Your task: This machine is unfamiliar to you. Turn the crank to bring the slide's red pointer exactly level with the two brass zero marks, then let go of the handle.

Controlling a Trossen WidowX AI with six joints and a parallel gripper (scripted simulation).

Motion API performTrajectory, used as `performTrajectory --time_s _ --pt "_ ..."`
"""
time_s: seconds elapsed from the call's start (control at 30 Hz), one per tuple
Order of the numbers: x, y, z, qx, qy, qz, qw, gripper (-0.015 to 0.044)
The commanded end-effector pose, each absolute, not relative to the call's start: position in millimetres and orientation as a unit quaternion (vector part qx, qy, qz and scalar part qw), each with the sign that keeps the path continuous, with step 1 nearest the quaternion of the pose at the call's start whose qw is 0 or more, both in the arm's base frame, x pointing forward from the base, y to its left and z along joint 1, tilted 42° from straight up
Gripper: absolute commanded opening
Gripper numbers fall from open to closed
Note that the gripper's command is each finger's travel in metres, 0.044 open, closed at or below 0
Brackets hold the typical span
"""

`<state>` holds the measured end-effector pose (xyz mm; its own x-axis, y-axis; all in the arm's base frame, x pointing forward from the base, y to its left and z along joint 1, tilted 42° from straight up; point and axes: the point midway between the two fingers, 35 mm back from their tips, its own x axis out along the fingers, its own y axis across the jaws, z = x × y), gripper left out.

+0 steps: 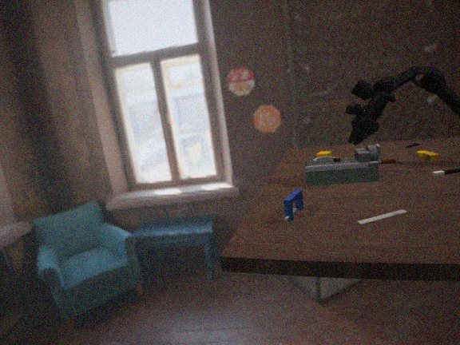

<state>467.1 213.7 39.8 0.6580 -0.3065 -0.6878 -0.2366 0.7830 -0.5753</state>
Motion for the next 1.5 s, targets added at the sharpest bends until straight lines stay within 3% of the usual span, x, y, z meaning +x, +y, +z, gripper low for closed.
performTrajectory --time_s 0.0,0.83,1.47 --pt "466 218 40 -0.331 0.409 -0.013 0.85 0.044" --pt "459 249 76 -0.329 0.41 -0.015 0.851 0.044" --pt "390 239 81 -0.354 0.366 -0.02 0.86 0.044"
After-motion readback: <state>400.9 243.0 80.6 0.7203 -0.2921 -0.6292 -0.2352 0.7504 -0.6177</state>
